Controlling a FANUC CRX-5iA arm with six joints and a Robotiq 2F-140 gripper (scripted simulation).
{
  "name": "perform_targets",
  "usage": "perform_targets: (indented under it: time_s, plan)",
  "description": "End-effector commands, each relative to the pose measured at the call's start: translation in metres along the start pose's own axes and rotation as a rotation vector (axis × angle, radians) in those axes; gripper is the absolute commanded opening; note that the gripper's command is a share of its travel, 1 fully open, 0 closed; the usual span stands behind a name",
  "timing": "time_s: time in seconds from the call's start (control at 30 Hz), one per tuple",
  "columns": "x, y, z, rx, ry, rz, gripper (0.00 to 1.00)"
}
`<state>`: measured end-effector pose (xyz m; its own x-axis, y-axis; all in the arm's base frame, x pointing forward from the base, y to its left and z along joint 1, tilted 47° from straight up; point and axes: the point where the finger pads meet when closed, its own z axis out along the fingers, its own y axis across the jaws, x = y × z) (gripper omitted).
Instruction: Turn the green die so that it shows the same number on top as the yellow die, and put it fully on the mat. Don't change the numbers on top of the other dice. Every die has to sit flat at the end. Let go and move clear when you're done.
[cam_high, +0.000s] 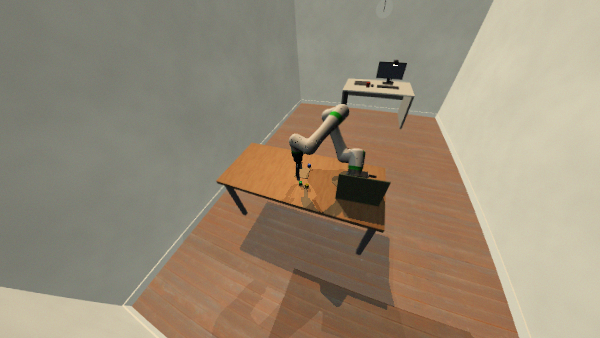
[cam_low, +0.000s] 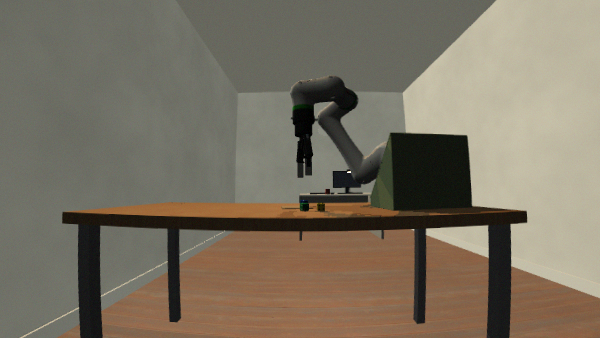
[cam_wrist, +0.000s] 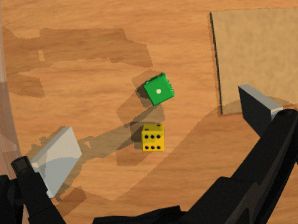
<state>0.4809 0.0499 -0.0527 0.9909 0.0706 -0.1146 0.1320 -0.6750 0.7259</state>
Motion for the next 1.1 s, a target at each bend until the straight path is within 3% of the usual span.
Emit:
perform_targets:
  time_s: [0.0,1.07]
  plan:
    - [0.000,0.000,0.003,-0.004,0.006,0.173,1.00]
    - [0.001,0.000,0.023,0.000,0.007,1.128,1.00]
